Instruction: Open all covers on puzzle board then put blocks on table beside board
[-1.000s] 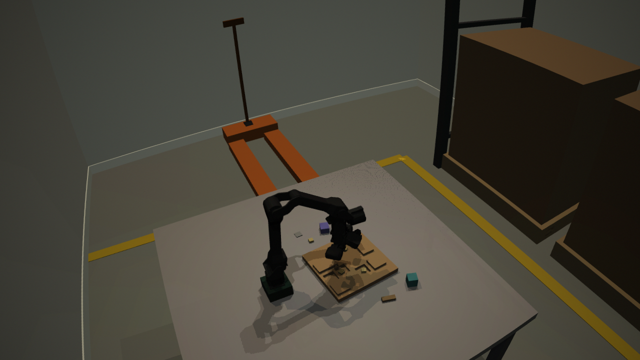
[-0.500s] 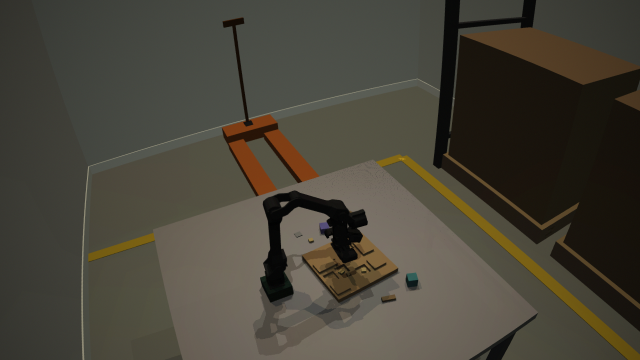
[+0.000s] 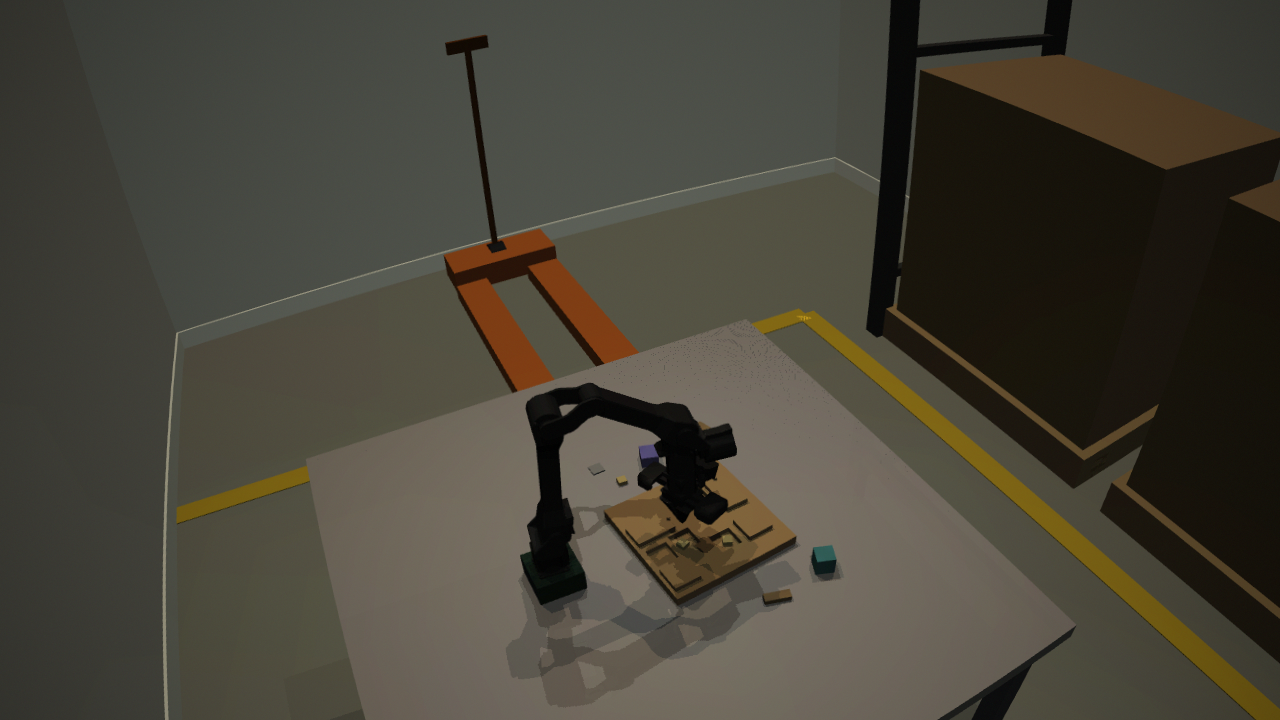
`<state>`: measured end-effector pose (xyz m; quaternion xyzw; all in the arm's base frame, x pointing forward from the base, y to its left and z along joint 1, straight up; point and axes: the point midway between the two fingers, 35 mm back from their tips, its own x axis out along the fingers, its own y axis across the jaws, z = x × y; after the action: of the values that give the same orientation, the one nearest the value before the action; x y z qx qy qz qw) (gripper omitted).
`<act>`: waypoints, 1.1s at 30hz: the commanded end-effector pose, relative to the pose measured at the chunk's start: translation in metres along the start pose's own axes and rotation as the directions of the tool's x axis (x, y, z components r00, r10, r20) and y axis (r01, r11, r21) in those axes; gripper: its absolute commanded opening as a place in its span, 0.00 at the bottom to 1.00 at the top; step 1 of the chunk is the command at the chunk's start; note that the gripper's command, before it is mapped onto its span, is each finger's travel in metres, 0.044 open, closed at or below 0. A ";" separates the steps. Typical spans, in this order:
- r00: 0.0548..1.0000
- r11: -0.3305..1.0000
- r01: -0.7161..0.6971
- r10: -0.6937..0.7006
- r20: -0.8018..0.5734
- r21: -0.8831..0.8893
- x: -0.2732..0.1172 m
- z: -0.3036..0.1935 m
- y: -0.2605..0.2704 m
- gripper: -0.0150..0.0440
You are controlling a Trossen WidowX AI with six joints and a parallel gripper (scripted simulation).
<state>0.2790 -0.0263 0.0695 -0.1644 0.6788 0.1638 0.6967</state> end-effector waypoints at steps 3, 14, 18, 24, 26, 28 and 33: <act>1.000 1.000 0.001 -0.001 -0.004 -0.017 0.011 -0.001 -0.001 0.25; 1.000 1.000 0.001 -0.001 -0.004 -0.017 0.050 -0.002 0.000 0.25; 1.000 1.000 0.001 -0.001 -0.004 -0.017 0.052 -0.002 0.000 0.25; 1.000 1.000 0.001 -0.001 -0.004 -0.017 0.057 -0.002 0.000 0.25; 1.000 1.000 0.001 -0.001 -0.004 -0.017 0.059 -0.002 0.000 0.25; 1.000 1.000 0.001 -0.001 -0.004 -0.017 0.061 -0.002 0.000 0.25; 1.000 1.000 0.001 -0.001 -0.004 -0.017 0.062 -0.002 0.000 0.25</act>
<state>0.2805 -0.0267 0.0095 -0.1681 0.6777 0.1672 0.6960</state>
